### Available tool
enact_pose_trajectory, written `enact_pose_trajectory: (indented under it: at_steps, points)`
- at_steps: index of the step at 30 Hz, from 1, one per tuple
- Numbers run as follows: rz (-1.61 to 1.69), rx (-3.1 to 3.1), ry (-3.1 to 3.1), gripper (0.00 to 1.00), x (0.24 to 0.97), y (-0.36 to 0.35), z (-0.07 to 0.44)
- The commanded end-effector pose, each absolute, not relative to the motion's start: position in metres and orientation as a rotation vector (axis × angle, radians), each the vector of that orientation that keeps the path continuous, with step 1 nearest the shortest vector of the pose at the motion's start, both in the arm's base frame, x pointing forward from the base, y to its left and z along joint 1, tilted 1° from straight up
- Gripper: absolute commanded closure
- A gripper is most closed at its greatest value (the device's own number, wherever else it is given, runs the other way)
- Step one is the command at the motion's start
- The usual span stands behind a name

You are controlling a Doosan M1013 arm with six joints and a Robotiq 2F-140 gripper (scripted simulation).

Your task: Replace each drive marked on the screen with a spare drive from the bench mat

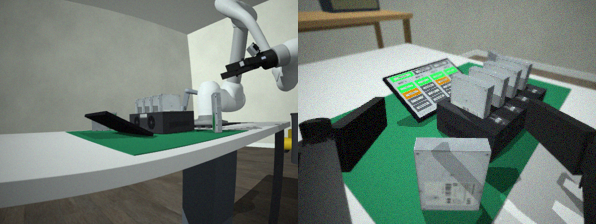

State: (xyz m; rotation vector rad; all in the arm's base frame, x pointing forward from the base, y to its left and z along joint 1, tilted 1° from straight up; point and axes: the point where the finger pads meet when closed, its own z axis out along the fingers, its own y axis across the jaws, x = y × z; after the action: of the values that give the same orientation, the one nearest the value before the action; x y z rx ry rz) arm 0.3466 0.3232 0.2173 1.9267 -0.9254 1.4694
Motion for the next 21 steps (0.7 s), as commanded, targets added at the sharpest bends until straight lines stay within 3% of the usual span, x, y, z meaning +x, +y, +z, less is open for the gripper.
enact_pose_trajectory:
  at_steps: [1, 21]
  points:
    - [1.422, 1.971, -0.947, 0.11, 0.3469, 0.3221, 0.2171]
    - [1.276, 2.112, -1.016, 0.11, 0.3468, 0.3221, 0.2168]
